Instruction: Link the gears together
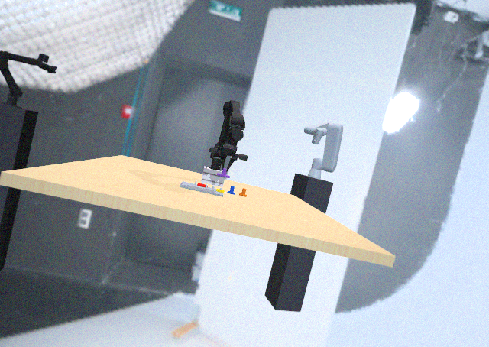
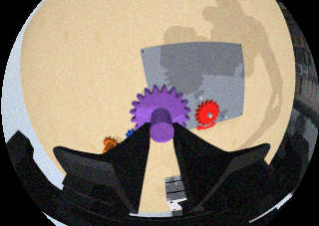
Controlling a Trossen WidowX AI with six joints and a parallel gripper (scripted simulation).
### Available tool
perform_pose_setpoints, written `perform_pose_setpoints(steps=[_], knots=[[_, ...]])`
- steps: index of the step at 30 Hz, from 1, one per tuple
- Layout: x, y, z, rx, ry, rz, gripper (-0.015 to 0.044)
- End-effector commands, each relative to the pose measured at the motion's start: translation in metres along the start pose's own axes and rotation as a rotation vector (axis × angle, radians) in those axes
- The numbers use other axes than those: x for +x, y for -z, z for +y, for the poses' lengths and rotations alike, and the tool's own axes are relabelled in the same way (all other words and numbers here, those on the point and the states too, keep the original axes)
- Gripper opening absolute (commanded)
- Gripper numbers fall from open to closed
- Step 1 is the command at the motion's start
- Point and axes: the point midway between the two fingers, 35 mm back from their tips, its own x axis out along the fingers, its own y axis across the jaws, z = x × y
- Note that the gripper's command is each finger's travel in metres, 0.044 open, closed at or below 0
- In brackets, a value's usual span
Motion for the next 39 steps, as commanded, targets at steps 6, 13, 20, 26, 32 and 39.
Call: perform_pose_setpoints(steps=[6,13,20,26,32,39], knots=[[0.007,0.008,-0.012,-0.003,0.004,-0.003,0.0],[0.014,0.015,-0.021,-0.003,0.005,-0.002,0.0],[0.02,0.022,-0.029,-0.003,0.006,-0.001,0.0],[0.026,0.028,-0.036,-0.003,0.006,-0.001,0.0],[0.031,0.034,-0.042,-0.003,0.007,0.0,0.0],[0.031,0.034,-0.043,-0.003,0.007,0.0,0.0]])
